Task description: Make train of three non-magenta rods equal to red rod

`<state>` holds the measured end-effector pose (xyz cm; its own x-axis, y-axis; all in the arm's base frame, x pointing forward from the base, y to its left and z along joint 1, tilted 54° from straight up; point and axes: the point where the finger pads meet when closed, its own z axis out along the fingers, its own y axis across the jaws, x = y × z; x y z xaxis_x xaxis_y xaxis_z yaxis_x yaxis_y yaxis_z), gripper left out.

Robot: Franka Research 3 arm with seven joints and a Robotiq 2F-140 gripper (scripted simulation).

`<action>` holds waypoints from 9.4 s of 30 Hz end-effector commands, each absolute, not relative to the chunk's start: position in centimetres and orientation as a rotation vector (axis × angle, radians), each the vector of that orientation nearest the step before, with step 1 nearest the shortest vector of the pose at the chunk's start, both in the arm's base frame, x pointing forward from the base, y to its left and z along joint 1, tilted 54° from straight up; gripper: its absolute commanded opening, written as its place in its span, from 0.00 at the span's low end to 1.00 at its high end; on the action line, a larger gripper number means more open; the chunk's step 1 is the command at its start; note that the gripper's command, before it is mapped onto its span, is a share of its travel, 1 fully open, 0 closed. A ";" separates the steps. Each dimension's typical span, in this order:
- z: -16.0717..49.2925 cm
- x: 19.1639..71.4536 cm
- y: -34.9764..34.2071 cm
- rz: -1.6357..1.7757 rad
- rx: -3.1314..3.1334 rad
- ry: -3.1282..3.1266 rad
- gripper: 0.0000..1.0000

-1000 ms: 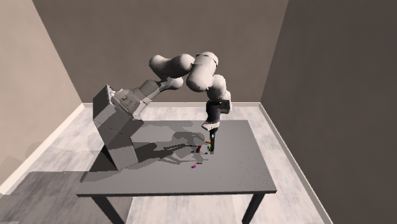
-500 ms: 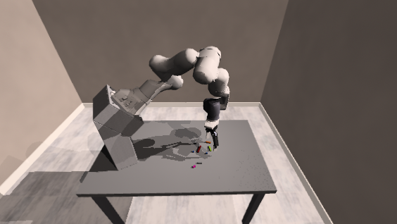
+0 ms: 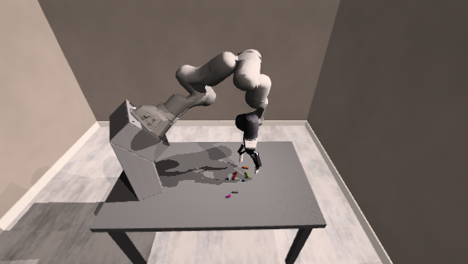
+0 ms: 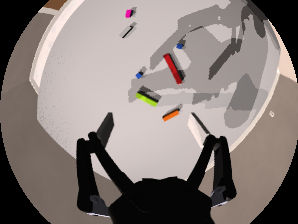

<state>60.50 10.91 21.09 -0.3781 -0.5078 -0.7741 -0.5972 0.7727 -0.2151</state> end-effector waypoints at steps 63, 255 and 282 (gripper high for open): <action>23.0 58.1 16.3 -0.309 -1.630 1.494 1.00; 28.7 63.5 15.5 0.563 -0.098 2.250 1.00; 21.8 60.6 8.9 0.604 -0.025 2.287 1.00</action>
<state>61.31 10.90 23.71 -0.7205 0.1454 -0.6781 -0.1976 0.8942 0.4017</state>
